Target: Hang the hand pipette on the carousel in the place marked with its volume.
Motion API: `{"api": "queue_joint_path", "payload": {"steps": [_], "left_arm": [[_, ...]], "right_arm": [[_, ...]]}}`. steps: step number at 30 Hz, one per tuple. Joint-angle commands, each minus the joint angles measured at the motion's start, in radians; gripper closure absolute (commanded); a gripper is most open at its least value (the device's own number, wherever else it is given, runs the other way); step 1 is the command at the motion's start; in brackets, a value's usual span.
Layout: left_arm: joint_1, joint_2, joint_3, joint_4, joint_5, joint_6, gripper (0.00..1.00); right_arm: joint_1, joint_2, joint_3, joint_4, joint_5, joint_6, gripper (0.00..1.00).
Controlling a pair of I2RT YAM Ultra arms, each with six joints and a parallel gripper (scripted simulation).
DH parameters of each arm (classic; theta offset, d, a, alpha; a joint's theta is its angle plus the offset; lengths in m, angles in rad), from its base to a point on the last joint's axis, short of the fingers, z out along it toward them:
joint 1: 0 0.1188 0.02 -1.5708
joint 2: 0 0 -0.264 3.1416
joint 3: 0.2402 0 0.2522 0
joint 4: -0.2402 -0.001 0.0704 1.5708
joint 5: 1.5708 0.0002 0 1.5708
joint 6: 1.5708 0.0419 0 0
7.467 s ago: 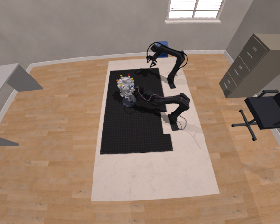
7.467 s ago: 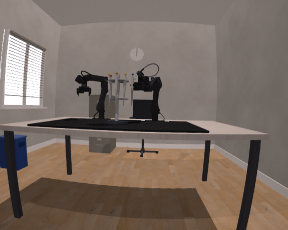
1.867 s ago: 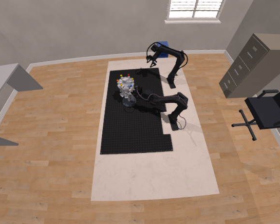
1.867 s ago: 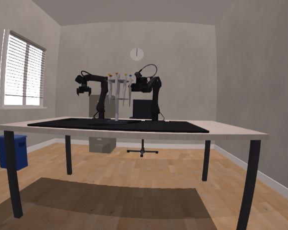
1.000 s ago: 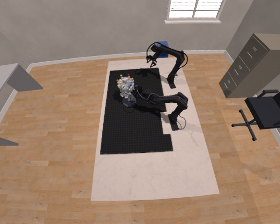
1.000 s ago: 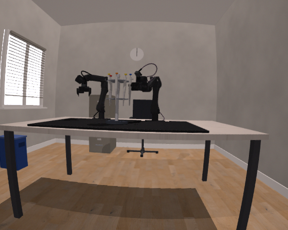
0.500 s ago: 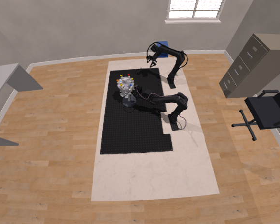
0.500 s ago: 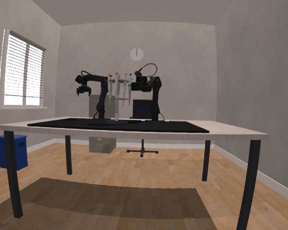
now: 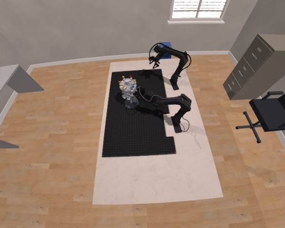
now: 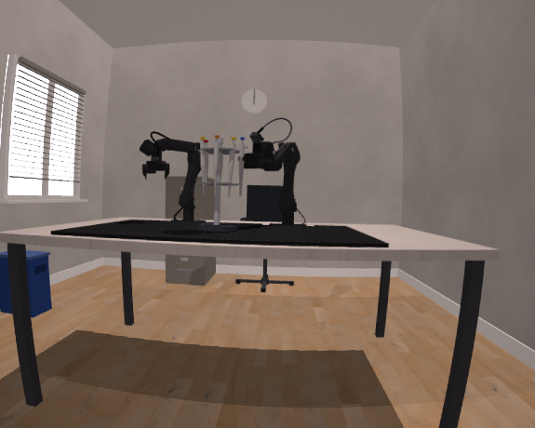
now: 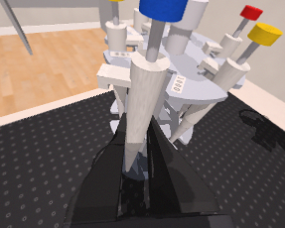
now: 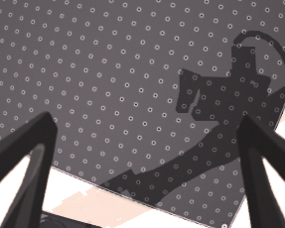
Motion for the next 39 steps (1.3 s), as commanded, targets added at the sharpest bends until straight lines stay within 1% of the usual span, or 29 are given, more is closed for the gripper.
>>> {"api": "queue_joint_path", "payload": {"steps": [1,15,16,17,33,34,39], "left_arm": [[-0.005,-0.034,0.037,0.019,-0.01,0.006,0.88],[-0.005,-0.034,0.037,0.019,-0.01,0.006,0.88],[-0.013,-0.029,0.04,0.023,-0.013,0.006,0.88],[-0.016,0.003,0.044,0.023,-0.016,0.007,0.88],[-0.05,0.069,0.089,0.038,-0.05,0.008,0.88],[-0.051,0.049,0.089,0.039,-0.051,0.008,0.88],[-0.04,0.037,0.089,0.039,-0.052,0.008,0.88]], "right_arm": [[-0.01,-0.007,0.013,0.024,-0.023,-0.007,0.0],[-0.01,-0.007,0.013,0.024,-0.023,-0.007,0.0],[-0.01,-0.007,0.013,0.024,-0.023,-0.007,0.0],[-0.01,-0.007,0.013,0.024,-0.023,-0.007,0.0],[-0.01,-0.007,0.013,0.024,-0.023,-0.007,0.0],[-0.01,-0.007,0.013,0.024,-0.023,-0.007,0.0],[-0.01,-0.007,0.013,0.024,-0.023,-0.007,0.0]]}}
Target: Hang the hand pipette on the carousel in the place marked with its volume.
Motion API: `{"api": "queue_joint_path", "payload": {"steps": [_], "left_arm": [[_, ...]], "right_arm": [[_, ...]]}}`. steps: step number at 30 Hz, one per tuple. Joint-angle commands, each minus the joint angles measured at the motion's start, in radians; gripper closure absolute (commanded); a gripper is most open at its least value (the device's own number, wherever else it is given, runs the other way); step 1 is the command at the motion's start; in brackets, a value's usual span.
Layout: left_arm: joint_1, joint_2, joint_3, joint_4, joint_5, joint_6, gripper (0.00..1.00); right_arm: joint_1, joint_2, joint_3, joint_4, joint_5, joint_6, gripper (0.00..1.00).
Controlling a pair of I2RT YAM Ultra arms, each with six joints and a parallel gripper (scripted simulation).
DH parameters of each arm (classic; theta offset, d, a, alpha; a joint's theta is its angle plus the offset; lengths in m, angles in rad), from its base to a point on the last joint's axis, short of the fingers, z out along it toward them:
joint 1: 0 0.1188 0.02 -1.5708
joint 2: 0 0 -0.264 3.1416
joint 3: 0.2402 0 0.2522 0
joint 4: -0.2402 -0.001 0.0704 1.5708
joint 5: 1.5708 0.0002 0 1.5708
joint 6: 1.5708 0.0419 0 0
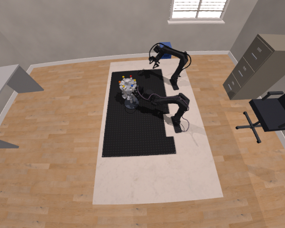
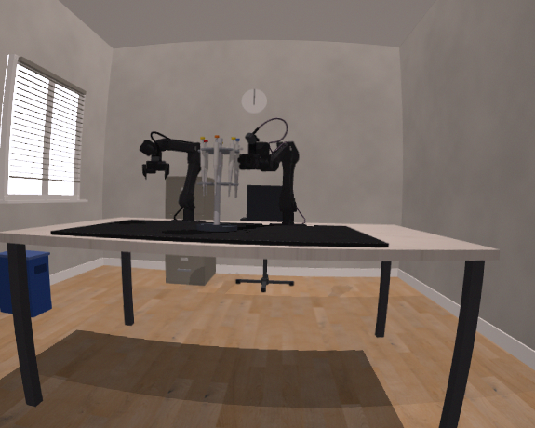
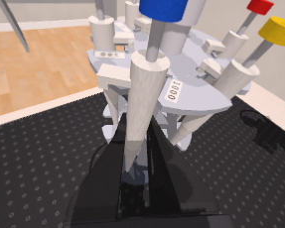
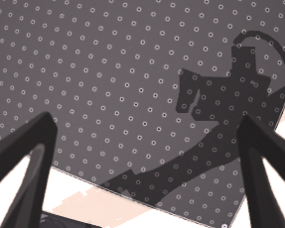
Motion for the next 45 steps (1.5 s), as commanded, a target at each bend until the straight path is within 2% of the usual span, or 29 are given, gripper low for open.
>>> {"api": "queue_joint_path", "payload": {"steps": [1,45], "left_arm": [[0.001,-0.03,0.041,0.037,-0.013,0.006,0.88],[0.008,-0.035,0.054,0.012,-0.006,0.007,0.88]], "right_arm": [[-0.01,-0.007,0.013,0.024,-0.023,-0.007,0.0],[-0.01,-0.007,0.013,0.024,-0.023,-0.007,0.0]]}}
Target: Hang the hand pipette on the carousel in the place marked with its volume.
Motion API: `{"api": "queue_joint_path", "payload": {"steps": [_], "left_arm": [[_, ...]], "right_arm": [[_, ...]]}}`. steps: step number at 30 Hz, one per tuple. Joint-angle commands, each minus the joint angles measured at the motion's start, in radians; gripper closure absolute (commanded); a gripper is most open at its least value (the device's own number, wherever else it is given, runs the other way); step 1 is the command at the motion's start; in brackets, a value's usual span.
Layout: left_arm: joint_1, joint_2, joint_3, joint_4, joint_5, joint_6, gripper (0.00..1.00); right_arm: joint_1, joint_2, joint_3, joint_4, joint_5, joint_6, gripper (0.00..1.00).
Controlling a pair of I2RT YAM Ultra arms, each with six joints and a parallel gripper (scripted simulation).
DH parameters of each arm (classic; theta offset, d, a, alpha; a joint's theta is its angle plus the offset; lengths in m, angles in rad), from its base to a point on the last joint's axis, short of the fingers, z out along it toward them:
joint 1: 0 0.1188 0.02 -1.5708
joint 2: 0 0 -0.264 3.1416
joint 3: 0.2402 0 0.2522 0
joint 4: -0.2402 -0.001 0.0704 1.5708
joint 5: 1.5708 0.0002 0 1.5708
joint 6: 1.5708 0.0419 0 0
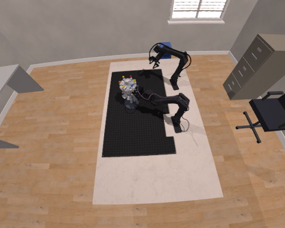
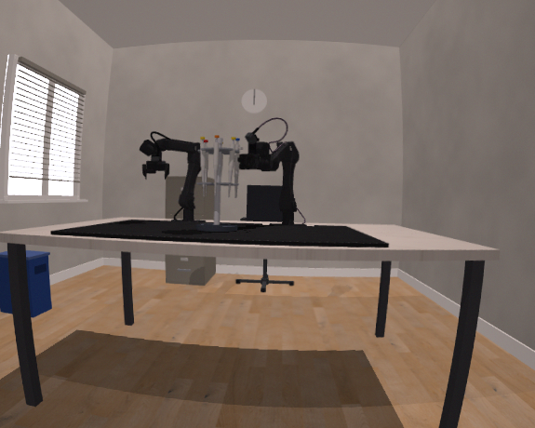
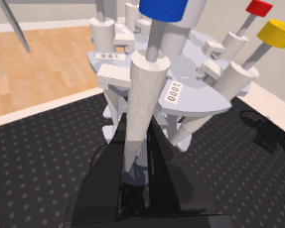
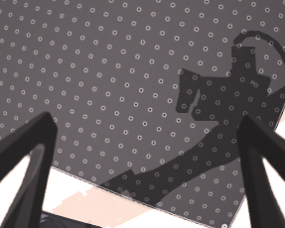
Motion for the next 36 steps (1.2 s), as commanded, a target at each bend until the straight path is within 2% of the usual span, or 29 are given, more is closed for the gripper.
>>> {"api": "queue_joint_path", "payload": {"steps": [1,36], "left_arm": [[0.01,-0.036,0.054,0.003,-0.003,0.006,0.88],[0.01,-0.033,0.057,0.019,-0.003,0.006,0.88]], "right_arm": [[-0.01,-0.007,0.013,0.024,-0.023,-0.007,0.0],[-0.01,-0.007,0.013,0.024,-0.023,-0.007,0.0]]}}
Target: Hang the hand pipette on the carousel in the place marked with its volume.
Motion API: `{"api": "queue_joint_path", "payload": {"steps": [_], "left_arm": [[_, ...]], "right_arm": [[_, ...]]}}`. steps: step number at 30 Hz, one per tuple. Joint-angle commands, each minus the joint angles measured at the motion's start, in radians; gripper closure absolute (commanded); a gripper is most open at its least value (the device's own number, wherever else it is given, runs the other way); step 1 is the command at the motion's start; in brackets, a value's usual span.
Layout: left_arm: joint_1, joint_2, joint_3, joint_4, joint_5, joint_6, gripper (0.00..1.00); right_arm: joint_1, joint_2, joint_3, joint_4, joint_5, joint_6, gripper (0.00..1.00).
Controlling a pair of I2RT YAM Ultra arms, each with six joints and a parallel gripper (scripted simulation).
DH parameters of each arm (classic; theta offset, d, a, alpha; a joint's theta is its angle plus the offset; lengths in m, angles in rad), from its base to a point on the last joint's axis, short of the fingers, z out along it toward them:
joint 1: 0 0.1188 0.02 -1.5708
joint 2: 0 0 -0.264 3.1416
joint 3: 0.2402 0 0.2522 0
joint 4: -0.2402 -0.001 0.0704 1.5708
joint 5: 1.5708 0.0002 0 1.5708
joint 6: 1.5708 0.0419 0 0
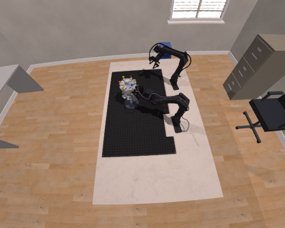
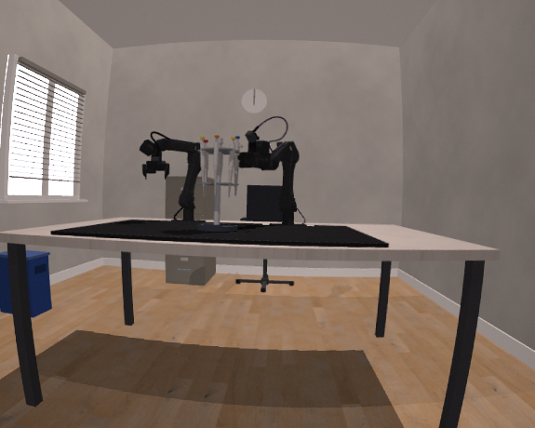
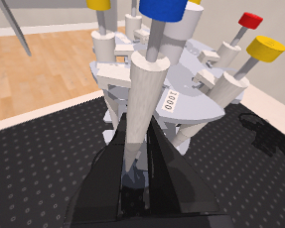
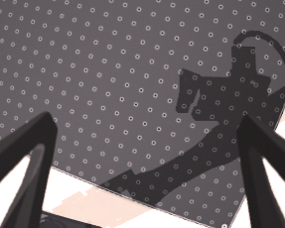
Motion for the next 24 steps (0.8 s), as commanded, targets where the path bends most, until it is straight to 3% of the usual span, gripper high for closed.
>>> {"api": "queue_joint_path", "payload": {"steps": [1,24], "left_arm": [[0.01,-0.033,0.037,0.022,-0.003,0.006,0.88],[0.007,-0.013,0.0,0.041,0.006,0.006,0.88]], "right_arm": [[-0.01,-0.007,0.013,0.024,-0.023,-0.007,0.0],[-0.01,-0.007,0.013,0.024,-0.023,-0.007,0.0]]}}
